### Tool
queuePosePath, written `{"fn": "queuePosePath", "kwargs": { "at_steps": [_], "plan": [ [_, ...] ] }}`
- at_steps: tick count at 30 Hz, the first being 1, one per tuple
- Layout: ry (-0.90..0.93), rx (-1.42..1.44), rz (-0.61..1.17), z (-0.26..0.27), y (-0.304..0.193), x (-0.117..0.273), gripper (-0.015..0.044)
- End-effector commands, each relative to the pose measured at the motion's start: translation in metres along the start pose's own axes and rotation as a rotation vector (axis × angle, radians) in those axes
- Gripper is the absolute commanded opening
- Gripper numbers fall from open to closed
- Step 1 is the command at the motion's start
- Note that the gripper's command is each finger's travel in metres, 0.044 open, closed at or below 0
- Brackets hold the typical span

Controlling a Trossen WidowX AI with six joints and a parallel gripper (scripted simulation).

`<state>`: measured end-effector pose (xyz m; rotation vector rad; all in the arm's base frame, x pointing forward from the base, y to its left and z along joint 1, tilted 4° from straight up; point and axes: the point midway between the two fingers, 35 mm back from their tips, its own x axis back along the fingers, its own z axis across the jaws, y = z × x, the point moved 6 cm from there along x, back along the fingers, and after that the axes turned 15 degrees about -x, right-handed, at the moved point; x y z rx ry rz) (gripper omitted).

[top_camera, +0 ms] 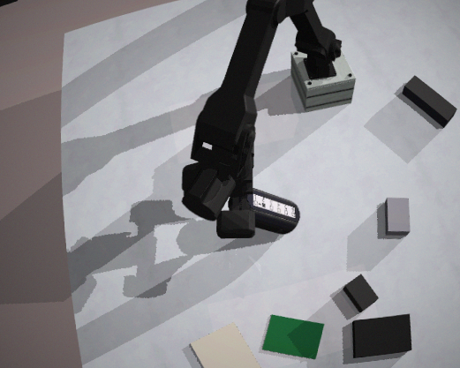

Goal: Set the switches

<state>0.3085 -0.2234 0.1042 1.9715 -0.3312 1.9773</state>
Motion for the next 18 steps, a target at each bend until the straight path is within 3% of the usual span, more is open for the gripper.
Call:
{"fn": "queuePosePath", "kwargs": {
  "at_steps": [1,18],
  "plan": [
    [-0.018,0.009,0.008,0.0002,0.0001,-0.0081,0.0338],
    [-0.018,0.009,0.007,0.0025,0.0092,-0.0179,0.0338]
  ]
}}
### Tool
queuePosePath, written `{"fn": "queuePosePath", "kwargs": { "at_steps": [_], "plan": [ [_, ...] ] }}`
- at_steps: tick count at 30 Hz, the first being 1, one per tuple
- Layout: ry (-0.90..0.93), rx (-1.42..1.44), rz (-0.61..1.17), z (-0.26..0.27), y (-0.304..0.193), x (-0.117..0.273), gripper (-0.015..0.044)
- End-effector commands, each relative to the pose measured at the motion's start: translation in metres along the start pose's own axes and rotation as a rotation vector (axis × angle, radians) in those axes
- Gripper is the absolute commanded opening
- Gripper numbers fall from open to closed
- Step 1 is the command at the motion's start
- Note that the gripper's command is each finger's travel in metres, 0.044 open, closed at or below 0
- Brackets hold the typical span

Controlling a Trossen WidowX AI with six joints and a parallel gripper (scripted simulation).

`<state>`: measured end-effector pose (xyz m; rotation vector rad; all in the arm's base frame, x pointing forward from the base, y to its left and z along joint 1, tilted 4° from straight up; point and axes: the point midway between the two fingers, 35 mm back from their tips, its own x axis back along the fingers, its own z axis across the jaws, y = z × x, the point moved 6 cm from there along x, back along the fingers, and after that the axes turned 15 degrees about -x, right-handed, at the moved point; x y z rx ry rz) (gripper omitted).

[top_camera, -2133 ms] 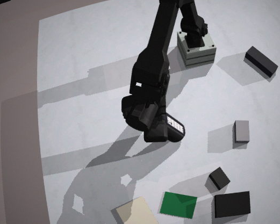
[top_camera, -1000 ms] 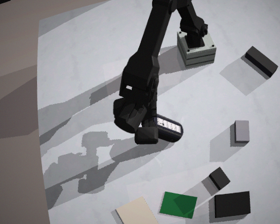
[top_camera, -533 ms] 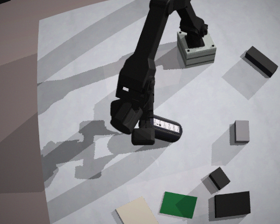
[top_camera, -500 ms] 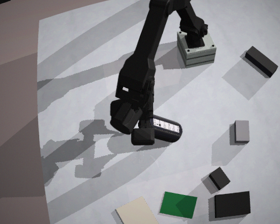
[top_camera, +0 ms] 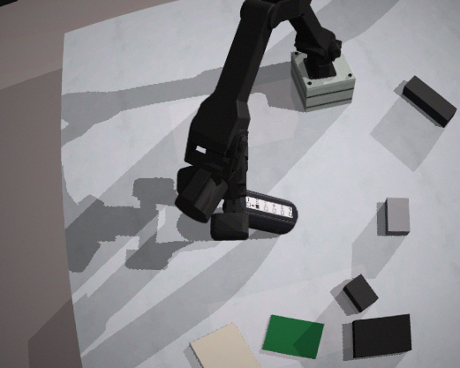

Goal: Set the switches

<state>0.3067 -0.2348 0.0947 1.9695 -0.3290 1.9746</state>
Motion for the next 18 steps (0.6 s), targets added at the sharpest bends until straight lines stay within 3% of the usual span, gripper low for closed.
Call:
{"fn": "queuePosePath", "kwargs": {
  "at_steps": [1,18],
  "plan": [
    [-0.018,0.010,0.011,0.000,-0.001,-0.008,0.0338],
    [-0.018,0.010,0.010,0.002,0.007,-0.019,0.0338]
  ]
}}
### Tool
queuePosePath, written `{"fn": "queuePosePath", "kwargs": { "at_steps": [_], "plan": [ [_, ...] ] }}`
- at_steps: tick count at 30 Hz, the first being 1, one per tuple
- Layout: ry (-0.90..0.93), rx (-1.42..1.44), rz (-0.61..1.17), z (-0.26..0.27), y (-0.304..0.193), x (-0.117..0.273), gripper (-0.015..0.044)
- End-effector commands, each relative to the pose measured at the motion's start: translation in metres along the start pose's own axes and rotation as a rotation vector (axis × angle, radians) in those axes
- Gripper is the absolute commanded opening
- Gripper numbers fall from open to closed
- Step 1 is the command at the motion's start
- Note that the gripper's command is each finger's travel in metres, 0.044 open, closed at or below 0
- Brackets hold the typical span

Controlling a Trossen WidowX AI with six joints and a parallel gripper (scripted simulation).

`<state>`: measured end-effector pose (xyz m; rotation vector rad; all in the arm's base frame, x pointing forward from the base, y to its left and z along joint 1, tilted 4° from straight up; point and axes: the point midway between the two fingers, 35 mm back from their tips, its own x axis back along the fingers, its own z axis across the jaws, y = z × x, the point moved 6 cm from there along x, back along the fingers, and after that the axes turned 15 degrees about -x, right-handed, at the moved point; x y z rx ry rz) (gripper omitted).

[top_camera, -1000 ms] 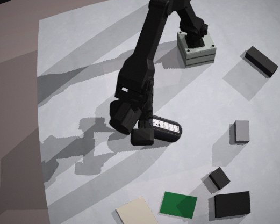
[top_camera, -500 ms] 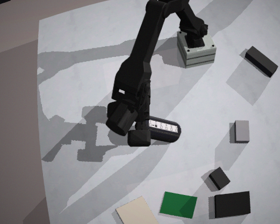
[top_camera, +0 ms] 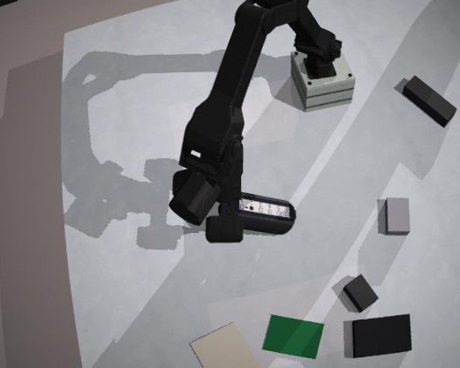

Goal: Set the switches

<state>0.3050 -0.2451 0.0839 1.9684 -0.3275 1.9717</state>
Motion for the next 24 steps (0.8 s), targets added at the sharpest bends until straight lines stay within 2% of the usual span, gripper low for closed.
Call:
{"fn": "queuePosePath", "kwargs": {
  "at_steps": [1,24],
  "plan": [
    [-0.018,0.012,0.013,0.000,-0.002,-0.008,0.0338],
    [-0.017,0.012,0.012,0.002,0.007,-0.024,0.0338]
  ]
}}
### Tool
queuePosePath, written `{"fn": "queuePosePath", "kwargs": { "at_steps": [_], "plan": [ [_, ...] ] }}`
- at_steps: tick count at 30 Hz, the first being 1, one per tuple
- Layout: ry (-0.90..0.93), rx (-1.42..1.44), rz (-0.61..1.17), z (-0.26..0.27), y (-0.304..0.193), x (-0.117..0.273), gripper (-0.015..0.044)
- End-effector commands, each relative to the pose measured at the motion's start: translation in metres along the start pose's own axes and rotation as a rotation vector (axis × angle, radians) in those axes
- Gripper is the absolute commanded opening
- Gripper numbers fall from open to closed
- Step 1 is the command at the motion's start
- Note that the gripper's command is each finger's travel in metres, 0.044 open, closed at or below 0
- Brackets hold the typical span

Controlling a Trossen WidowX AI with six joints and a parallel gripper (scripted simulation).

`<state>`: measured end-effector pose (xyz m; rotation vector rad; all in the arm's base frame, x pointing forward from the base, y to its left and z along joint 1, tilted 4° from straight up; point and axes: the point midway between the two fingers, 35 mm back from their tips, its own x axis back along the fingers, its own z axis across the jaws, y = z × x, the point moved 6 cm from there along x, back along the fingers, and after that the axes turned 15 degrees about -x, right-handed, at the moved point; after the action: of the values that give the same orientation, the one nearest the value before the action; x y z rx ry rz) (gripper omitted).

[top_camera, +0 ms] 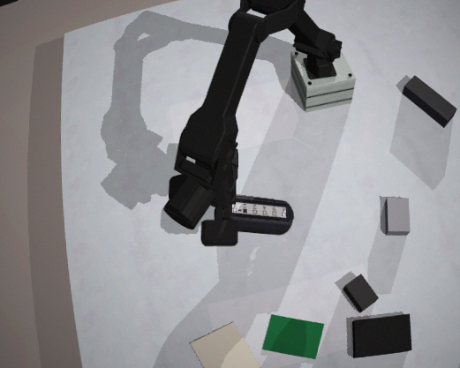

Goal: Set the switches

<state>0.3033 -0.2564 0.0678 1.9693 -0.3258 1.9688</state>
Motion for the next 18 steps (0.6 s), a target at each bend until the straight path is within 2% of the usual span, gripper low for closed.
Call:
{"fn": "queuePosePath", "kwargs": {
  "at_steps": [1,18],
  "plan": [
    [-0.016,0.012,0.014,0.000,-0.003,-0.008,0.0338],
    [-0.016,0.012,0.013,0.001,0.002,-0.020,0.0338]
  ]
}}
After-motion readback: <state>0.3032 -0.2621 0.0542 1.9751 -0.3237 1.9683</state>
